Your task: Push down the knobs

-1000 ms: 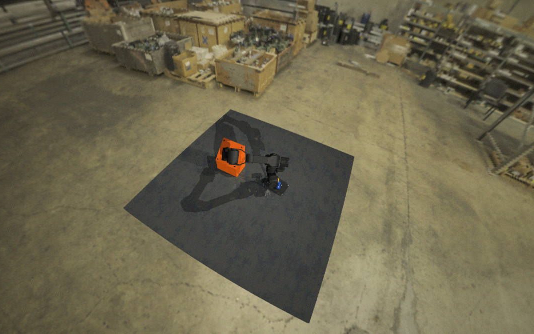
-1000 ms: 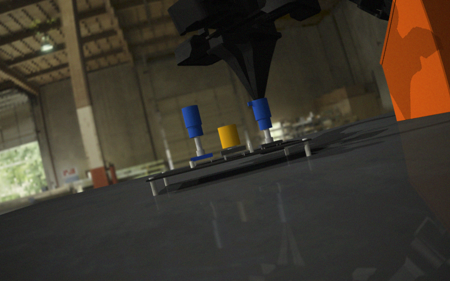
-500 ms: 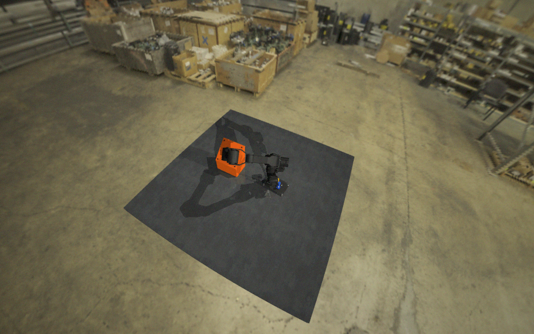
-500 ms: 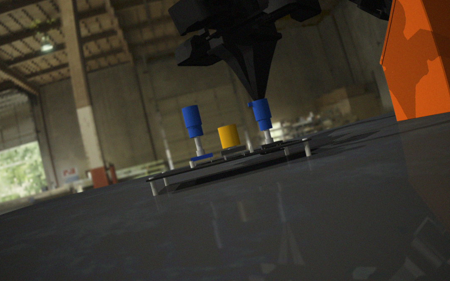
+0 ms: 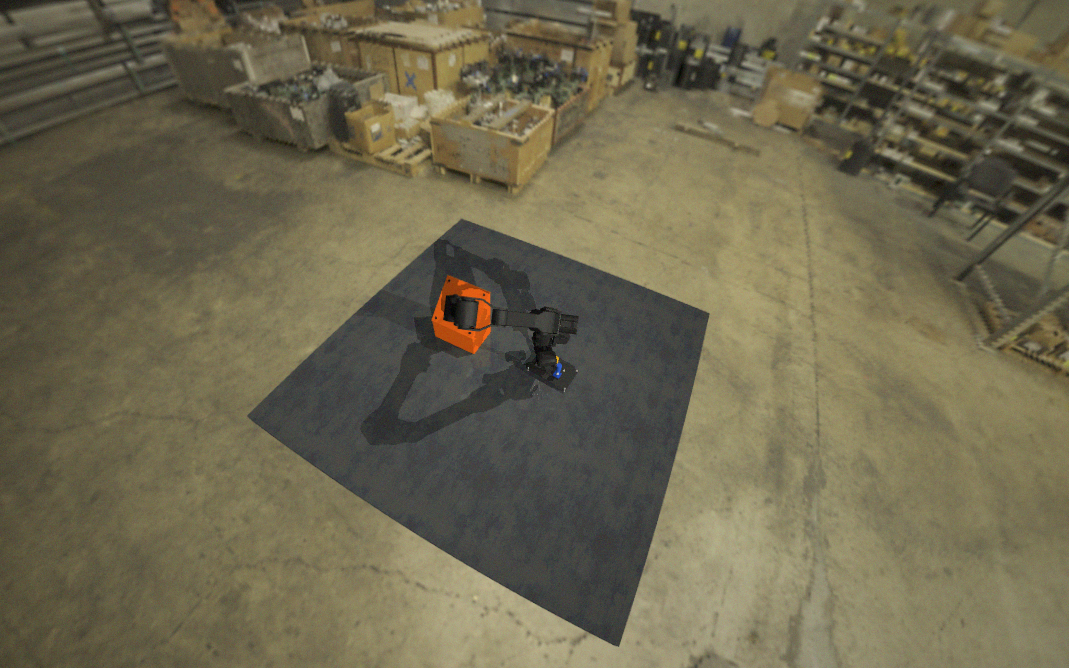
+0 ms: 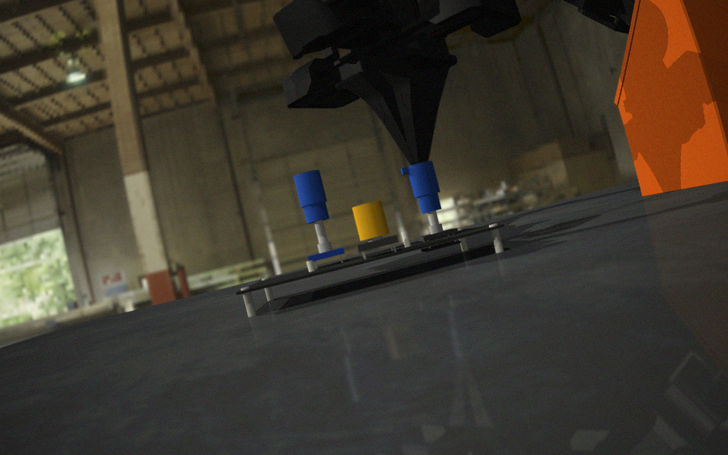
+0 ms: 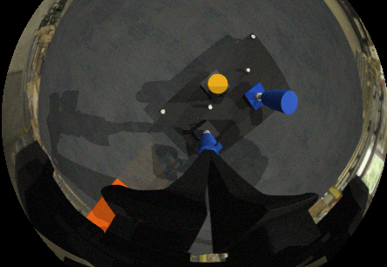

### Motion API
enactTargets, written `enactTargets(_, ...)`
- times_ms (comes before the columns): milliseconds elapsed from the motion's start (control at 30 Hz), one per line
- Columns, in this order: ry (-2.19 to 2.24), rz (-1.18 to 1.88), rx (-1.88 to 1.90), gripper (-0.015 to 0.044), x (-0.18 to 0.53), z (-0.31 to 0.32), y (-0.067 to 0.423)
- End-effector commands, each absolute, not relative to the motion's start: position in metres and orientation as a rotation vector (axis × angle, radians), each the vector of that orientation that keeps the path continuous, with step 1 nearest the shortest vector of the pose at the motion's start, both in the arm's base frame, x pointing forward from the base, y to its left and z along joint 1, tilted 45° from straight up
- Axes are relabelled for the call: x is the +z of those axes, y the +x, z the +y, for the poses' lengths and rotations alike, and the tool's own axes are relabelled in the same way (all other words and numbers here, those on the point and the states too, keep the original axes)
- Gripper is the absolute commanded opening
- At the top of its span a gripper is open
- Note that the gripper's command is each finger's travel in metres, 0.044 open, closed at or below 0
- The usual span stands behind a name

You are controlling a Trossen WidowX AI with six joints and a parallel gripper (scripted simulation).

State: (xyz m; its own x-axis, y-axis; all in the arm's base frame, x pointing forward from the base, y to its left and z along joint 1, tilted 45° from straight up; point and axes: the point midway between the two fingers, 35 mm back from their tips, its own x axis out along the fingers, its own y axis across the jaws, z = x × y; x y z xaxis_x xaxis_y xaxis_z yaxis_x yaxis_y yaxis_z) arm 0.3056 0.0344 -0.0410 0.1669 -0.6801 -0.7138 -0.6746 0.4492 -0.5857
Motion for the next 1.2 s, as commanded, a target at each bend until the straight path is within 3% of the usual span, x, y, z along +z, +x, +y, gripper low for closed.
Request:
enactTargets(0,-1.225,1.535,-0.027,0.0,-0.0497,0.023,0.3098)
enactTargets(1167,-1.225,1.535,-0.028,0.0,-0.0527,0.02,0.3105)
